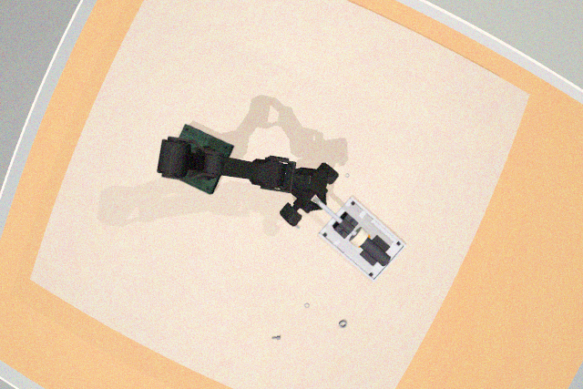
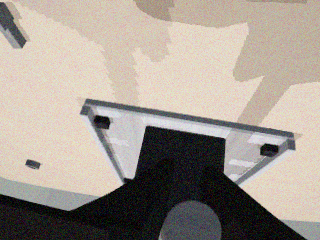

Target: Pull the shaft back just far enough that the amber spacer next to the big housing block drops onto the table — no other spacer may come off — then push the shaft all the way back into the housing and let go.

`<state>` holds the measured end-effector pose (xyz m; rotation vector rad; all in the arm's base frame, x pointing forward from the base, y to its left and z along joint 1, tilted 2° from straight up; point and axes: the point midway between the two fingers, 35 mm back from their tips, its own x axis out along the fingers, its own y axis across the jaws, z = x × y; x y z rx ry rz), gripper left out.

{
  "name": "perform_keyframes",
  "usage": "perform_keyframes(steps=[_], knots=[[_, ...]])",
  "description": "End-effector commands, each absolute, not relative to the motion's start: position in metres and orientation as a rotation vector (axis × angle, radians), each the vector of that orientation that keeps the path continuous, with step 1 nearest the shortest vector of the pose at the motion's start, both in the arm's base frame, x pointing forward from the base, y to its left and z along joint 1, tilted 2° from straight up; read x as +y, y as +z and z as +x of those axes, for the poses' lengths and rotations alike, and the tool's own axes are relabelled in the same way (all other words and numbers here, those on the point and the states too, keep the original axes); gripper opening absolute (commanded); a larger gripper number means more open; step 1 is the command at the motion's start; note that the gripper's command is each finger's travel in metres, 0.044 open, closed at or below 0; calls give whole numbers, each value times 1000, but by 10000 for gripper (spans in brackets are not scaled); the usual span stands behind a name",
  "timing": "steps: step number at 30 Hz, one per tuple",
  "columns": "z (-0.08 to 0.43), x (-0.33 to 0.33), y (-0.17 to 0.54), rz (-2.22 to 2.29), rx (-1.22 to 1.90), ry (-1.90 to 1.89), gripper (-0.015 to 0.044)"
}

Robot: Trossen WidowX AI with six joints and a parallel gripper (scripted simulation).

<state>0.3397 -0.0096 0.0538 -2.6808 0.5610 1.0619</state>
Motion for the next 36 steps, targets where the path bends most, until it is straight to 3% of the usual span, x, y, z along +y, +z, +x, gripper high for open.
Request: perform_keyframes(steps=[1, 36], knots=[[341, -10, 55, -2681, 565, 1051, 0], [344, -12, 55, -2682, 565, 1051, 0]])
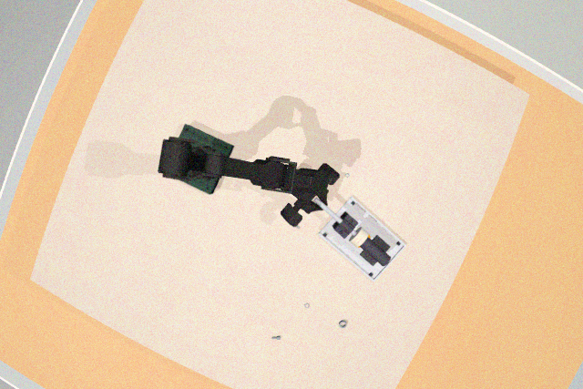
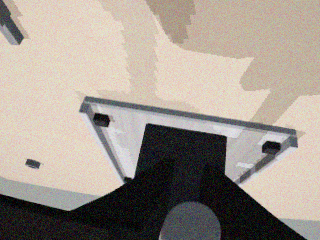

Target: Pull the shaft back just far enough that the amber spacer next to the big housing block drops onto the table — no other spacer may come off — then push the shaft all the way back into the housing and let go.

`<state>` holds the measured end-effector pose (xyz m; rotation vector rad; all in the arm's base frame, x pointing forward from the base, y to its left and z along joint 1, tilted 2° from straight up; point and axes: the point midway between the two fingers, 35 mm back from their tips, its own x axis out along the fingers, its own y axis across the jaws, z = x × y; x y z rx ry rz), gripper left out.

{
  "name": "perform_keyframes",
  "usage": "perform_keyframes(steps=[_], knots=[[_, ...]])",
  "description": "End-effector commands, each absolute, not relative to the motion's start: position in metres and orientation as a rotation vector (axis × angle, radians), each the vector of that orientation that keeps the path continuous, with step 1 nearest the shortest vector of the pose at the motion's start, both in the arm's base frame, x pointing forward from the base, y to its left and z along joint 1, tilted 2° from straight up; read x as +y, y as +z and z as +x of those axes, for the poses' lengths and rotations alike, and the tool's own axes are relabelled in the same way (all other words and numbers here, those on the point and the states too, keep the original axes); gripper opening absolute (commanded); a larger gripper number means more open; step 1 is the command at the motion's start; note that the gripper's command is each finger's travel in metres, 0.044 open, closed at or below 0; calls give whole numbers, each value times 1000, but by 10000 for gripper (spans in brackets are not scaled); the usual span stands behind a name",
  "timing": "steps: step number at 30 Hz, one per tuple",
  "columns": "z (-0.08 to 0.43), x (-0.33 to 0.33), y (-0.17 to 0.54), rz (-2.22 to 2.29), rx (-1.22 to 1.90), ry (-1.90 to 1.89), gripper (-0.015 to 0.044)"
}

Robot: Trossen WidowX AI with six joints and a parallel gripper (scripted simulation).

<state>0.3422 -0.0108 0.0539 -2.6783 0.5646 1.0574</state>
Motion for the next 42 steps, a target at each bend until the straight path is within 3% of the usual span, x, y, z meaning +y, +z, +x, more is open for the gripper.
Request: perform_keyframes(steps=[1, 42], knots=[[344, -12, 55, -2682, 565, 1051, 0], [347, -13, 55, -2682, 565, 1050, 0]])
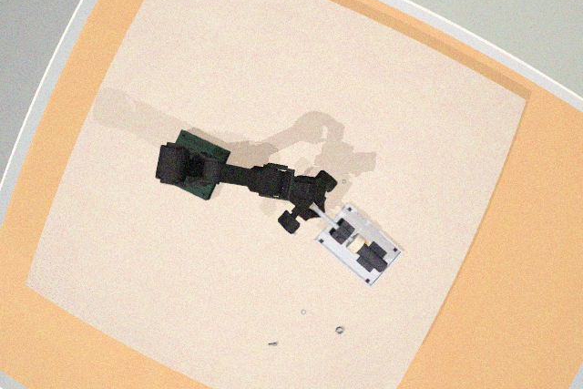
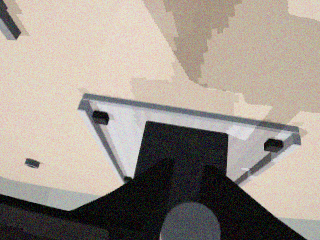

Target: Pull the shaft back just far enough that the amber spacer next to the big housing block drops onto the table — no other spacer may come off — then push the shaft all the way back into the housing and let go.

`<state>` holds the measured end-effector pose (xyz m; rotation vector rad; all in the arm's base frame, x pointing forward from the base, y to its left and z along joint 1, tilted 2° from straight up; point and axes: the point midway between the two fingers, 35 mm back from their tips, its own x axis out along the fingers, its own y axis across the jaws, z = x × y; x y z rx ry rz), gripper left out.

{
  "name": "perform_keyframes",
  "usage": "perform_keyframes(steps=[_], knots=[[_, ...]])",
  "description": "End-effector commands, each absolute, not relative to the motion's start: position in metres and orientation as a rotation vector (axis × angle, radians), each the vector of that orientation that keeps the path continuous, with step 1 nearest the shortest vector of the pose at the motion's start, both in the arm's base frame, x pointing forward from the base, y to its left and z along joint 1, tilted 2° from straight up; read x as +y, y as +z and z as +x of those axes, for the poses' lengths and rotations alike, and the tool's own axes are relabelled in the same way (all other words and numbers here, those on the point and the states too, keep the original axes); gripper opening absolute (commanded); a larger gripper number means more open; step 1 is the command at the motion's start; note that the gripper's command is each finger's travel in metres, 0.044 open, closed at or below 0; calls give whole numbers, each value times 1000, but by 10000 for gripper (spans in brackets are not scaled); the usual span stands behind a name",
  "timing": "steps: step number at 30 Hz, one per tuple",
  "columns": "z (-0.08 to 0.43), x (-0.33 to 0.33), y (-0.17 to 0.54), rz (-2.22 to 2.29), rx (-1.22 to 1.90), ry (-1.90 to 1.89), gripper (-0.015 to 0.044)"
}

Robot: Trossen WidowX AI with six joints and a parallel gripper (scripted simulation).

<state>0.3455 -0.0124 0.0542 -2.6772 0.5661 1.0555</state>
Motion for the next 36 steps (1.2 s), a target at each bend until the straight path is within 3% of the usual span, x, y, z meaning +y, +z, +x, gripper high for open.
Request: perform_keyframes(steps=[1, 36], knots=[[347, -13, 55, -2682, 565, 1050, 0], [350, -14, 56, -2682, 565, 1050, 0]])
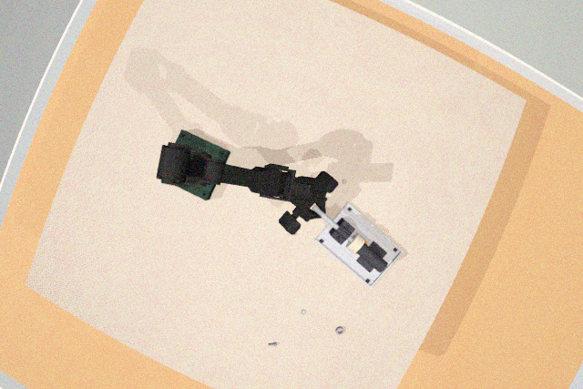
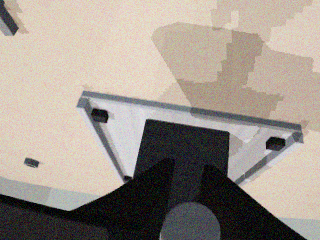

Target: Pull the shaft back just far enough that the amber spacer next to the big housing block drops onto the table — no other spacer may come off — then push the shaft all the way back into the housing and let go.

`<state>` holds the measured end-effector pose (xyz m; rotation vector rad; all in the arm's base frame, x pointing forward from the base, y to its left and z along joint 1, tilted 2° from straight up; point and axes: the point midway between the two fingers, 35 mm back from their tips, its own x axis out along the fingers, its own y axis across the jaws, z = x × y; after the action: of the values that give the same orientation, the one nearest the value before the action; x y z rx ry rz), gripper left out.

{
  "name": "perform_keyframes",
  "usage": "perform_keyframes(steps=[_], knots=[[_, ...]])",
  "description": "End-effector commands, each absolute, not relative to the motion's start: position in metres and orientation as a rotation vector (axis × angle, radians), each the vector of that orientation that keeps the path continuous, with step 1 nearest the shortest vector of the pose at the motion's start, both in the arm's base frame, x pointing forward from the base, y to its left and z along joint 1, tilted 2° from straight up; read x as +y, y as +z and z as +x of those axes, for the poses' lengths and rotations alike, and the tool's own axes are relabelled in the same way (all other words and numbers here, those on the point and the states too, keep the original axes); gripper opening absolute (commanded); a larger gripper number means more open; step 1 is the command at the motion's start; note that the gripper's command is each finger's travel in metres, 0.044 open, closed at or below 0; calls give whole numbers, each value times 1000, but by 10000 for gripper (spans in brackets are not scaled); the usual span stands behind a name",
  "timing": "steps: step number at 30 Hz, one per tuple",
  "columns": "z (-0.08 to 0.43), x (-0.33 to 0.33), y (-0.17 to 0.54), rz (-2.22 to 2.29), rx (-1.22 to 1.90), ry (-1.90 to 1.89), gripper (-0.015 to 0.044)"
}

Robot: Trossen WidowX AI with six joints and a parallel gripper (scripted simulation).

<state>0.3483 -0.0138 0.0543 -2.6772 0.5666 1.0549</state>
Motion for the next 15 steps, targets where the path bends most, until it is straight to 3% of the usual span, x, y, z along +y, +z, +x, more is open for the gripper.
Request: perform_keyframes(steps=[1, 15], knots=[[350, -14, 56, -2682, 565, 1050, 0], [351, -15, 56, -2682, 565, 1050, 0]])
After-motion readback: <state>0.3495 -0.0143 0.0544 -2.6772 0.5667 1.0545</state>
